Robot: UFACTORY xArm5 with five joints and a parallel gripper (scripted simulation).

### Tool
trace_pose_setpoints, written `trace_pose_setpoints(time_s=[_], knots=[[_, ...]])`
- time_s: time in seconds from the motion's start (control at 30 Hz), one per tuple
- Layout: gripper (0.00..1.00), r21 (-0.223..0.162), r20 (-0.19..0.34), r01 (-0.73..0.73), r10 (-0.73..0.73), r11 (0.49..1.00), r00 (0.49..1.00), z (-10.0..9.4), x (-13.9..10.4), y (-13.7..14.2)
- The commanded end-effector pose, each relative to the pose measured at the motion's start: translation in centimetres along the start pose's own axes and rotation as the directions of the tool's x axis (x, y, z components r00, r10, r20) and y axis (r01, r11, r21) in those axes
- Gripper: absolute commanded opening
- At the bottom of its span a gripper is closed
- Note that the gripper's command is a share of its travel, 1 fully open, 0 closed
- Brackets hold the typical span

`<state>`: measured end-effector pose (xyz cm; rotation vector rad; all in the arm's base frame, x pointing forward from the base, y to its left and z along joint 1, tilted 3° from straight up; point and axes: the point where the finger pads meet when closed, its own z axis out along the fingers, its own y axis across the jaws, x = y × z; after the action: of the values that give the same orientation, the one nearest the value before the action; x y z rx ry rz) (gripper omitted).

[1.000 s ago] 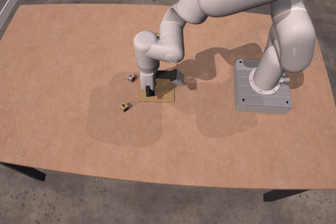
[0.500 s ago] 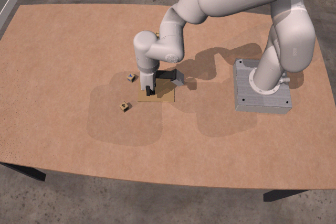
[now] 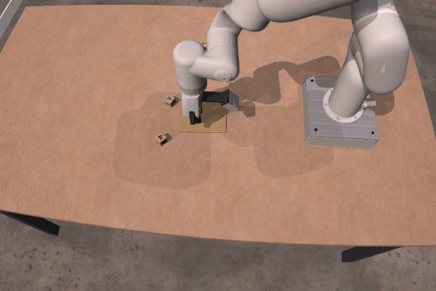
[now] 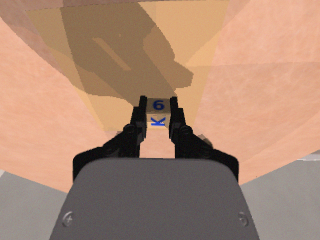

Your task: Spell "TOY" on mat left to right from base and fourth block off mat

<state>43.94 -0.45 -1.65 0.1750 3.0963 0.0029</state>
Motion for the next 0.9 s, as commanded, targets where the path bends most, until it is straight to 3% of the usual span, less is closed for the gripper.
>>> trace_pose_setpoints(time_s=[0.0,0.4,0.7,0.87], knots=[[0.21,0.000,0.003,0.000,0.000,1.000,1.000,-0.1,-0.1,0.0],[0.21,0.000,0.003,0.000,0.000,1.000,1.000,-1.5,-0.1,0.0],[0.21,0.000,0.003,0.000,0.000,1.000,1.000,-7.9,-0.1,0.0],[0.21,0.000,0.003,0.000,0.000,1.000,1.000,-9.9,-0.1,0.0]])
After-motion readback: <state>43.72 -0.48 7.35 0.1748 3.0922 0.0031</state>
